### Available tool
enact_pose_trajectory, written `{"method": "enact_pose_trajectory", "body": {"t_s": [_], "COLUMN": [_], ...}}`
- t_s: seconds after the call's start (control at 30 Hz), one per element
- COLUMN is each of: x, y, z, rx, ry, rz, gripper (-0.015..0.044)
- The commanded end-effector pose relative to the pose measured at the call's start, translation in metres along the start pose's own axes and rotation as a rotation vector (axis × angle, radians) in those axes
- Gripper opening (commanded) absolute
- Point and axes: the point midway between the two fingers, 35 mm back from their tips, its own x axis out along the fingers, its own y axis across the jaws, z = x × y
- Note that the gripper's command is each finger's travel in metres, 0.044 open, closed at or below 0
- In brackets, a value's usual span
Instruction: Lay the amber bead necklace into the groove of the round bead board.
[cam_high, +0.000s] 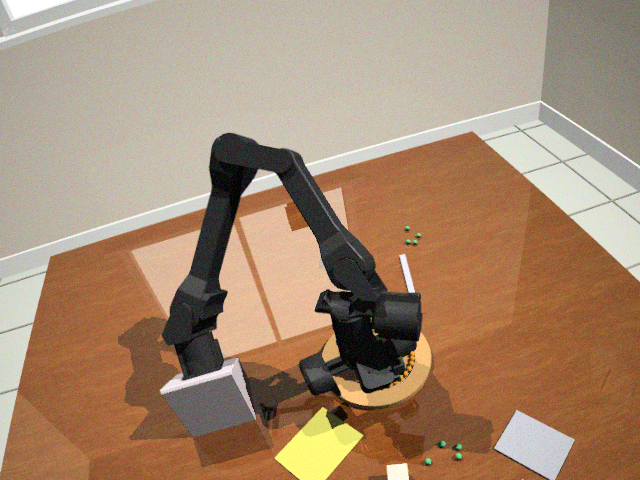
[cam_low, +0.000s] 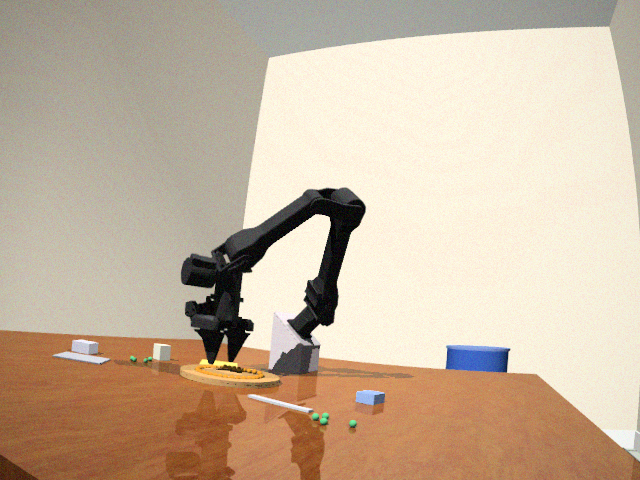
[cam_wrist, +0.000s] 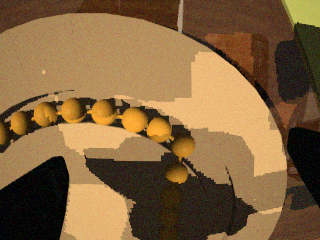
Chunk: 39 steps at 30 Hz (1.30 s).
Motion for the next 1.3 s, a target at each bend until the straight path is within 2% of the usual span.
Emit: {"method": "enact_pose_trajectory", "body": {"t_s": [0.0, 0.33, 0.57, 1.0, 1.27], "x": [-0.001, -0.015, -0.023, -0.03, -0.031], "y": [0.0, 0.008, 0.01, 0.009, 0.009], "z": [-0.002, -0.039, -0.067, -0.094, -0.096], "rx": [-0.071, -1.136, -1.863, -2.637, -2.709], "ry": [-0.003, -0.002, 0.002, 0.007, 0.007], "rz": [-0.005, -0.007, -0.006, -0.001, -0.001], "gripper": [0.0387, 0.0125, 0.012, 0.012, 0.012]}}
